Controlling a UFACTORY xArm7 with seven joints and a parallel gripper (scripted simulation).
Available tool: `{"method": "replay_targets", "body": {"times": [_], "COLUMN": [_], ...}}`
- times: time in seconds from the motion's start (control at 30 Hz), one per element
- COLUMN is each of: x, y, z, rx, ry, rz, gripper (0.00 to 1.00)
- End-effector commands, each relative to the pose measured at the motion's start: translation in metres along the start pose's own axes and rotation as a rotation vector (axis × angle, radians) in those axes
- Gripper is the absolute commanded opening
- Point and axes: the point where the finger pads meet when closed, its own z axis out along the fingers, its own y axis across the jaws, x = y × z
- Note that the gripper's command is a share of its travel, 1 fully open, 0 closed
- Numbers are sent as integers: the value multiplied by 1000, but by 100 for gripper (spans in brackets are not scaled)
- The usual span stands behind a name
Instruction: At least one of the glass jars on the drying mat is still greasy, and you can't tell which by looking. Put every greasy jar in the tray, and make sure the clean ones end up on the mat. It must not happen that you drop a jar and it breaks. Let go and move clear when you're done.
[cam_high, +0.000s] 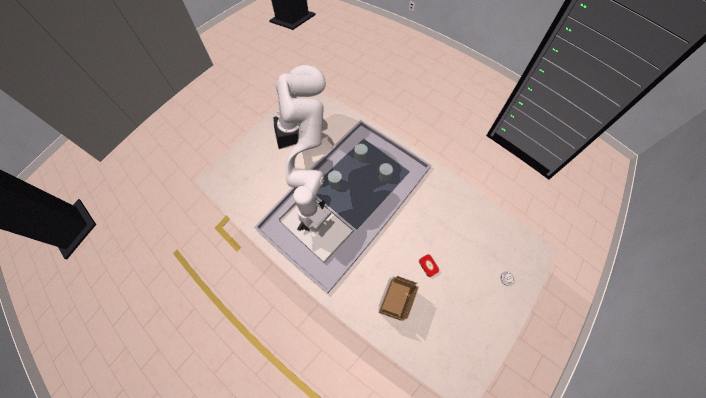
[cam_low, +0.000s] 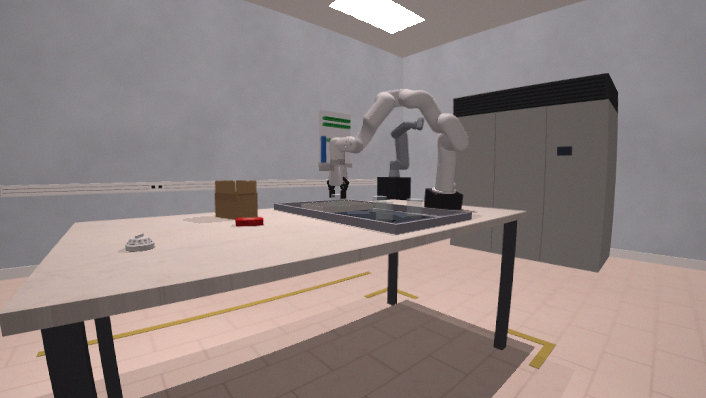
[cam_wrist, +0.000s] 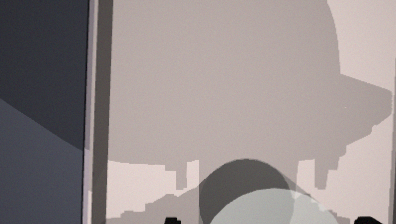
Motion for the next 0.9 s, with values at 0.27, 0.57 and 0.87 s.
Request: {"method": "replay_targets", "body": {"times": [0.27, 0.57, 0.87], "x": [1, 1, 1], "y": [1, 1, 1], "z": [-43, -71, -90], "rx": [-3, -3, -3], "ry": [3, 3, 3], "rz": [0, 0, 0], "gripper": [100, 100, 100]}}
